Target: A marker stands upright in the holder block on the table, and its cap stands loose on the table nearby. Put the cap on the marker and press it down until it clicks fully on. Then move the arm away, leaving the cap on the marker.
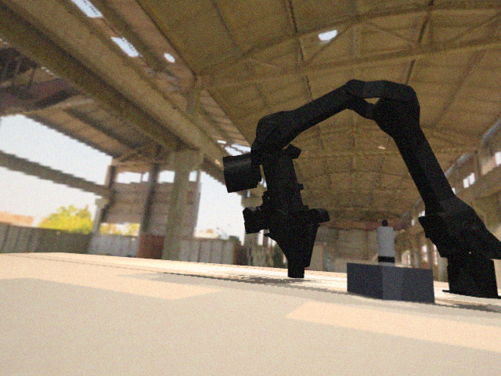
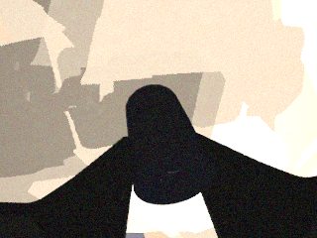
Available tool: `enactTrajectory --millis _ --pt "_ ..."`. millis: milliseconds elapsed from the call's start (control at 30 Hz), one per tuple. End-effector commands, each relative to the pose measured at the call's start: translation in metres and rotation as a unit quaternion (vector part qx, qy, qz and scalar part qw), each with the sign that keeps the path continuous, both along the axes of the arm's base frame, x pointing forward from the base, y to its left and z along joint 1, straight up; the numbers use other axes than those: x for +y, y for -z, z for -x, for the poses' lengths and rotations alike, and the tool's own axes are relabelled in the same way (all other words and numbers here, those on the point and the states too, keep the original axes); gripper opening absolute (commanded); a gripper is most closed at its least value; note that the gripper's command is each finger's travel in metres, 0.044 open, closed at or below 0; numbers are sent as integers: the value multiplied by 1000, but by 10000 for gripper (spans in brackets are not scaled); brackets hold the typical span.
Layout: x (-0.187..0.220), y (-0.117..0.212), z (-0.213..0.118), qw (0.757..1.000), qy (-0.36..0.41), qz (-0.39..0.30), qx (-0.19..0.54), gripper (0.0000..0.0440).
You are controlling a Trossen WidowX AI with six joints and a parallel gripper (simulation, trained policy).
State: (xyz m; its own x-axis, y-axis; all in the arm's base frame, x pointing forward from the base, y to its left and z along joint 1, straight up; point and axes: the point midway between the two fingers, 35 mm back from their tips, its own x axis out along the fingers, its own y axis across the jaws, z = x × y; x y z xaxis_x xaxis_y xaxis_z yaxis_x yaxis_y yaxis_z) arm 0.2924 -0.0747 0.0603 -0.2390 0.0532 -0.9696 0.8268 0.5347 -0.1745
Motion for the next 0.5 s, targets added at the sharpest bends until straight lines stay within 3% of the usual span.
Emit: enactTrajectory --millis 0,467 --pt "1 -12 -5 1000 -16 10 -22 71" --pt "33 -61 -17 995 -61 17 -73 73"
